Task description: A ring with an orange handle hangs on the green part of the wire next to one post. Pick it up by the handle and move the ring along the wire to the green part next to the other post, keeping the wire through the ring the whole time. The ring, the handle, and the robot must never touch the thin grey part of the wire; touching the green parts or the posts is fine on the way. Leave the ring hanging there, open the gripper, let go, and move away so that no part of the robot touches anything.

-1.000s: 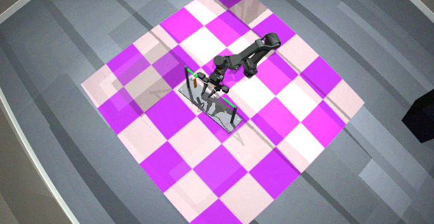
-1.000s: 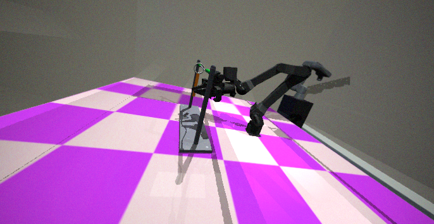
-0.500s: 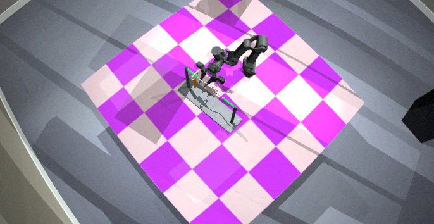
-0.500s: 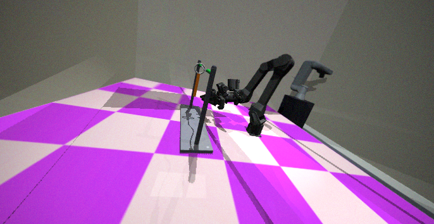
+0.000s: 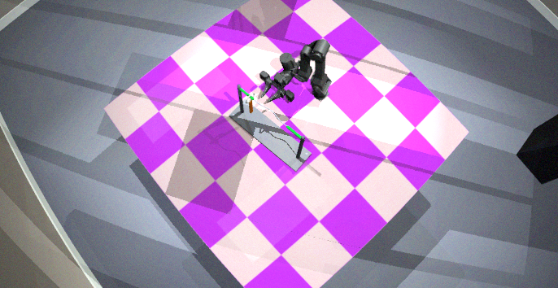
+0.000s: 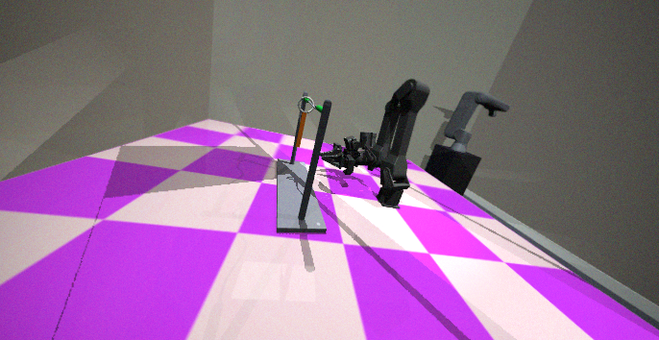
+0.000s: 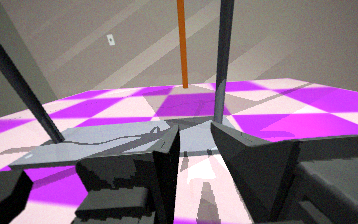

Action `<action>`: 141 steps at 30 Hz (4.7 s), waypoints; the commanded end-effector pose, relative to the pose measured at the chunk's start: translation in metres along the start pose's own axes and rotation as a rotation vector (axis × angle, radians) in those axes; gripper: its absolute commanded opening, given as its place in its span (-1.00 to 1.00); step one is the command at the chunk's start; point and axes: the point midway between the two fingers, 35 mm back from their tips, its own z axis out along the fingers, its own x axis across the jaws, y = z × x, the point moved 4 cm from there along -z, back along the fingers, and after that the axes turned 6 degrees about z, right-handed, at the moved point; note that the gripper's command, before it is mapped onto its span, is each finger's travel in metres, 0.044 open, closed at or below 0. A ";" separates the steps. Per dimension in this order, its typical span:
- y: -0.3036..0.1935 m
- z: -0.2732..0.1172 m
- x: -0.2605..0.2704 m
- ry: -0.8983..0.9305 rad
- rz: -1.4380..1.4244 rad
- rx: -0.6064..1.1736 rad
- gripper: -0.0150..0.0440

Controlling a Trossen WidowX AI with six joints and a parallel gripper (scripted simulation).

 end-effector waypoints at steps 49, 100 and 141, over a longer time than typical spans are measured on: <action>0.052 0.085 0.003 -0.001 -0.002 -0.011 0.05; 0.051 0.117 0.007 0.000 0.000 -0.018 0.05; 0.065 0.115 0.009 -0.002 -0.004 -0.016 -1.00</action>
